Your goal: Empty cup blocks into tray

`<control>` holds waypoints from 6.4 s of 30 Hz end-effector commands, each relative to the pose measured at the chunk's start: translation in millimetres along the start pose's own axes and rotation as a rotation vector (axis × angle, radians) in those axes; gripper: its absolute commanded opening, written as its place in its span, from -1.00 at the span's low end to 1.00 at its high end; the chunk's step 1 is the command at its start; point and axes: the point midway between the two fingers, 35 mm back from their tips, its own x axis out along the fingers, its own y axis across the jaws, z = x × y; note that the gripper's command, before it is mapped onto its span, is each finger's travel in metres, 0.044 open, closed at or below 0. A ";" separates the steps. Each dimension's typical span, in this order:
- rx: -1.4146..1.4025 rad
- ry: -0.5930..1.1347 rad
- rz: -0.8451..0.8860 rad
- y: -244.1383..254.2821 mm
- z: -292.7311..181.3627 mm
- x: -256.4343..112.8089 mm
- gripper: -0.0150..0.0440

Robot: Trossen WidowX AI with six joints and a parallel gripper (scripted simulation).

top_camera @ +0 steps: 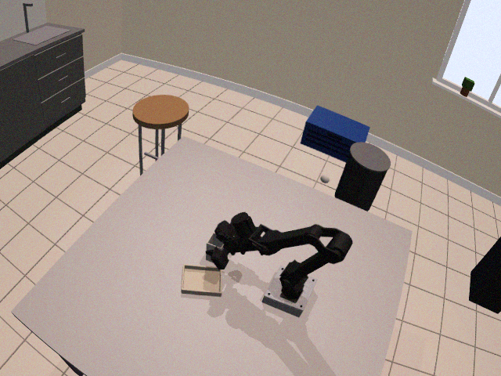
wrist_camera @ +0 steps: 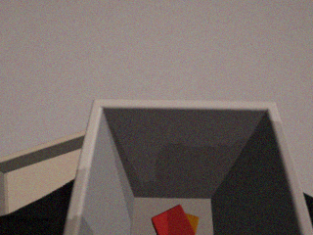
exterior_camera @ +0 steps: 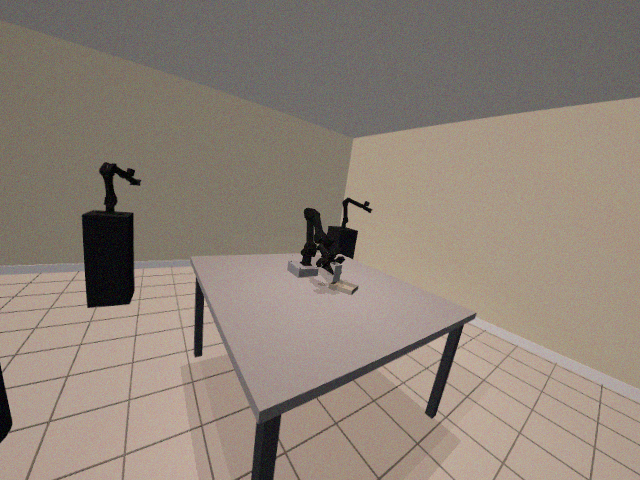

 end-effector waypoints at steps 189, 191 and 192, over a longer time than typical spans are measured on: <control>2.929 0.229 0.233 101.6 17.2 60.5 -0.49; 2.928 0.228 0.256 101.6 17.2 60.7 -0.49; 2.928 0.228 0.267 101.6 17.3 60.7 -0.49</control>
